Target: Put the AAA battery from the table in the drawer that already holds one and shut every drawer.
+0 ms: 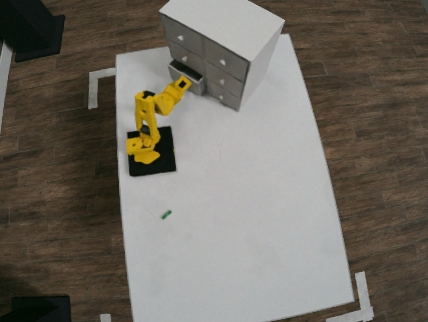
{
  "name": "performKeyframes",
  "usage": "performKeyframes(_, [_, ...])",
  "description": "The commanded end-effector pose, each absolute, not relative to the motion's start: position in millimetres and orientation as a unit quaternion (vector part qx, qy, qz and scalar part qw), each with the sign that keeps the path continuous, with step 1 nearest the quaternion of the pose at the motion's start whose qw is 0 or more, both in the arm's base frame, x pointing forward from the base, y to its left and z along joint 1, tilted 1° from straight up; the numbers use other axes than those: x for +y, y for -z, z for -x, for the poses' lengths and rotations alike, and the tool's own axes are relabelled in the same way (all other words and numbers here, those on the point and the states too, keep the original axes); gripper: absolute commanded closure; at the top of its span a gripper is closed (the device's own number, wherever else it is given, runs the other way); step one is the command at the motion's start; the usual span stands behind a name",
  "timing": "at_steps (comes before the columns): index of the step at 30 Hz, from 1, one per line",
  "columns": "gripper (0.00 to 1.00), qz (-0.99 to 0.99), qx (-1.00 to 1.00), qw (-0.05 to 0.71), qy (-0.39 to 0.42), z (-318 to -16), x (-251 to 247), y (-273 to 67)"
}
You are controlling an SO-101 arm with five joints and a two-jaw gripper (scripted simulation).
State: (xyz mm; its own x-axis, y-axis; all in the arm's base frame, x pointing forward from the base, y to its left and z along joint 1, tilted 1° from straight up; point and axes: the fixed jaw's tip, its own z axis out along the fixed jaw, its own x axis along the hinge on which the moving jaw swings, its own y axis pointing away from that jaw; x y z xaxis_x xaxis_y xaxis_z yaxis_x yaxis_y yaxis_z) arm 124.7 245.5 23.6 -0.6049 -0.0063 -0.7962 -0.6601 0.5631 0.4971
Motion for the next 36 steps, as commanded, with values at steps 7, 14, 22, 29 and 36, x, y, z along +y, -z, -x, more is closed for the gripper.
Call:
performKeyframes(7, [1.00,0.217,0.793,0.386,-0.419,-118.9,244.6,-23.3])
performKeyframes(14, [1.00,0.217,0.793,0.386,-0.419,-118.9,244.6,-23.3])
performKeyframes(22, [1.00,0.219,0.792,0.385,-0.420,-116.1,241.7,-23.2])
performKeyframes(29, [1.00,0.221,0.792,0.384,-0.421,-113.4,238.7,-23.3])
performKeyframes(36, [1.00,0.221,0.792,0.384,-0.421,-112.3,237.5,-23.3])
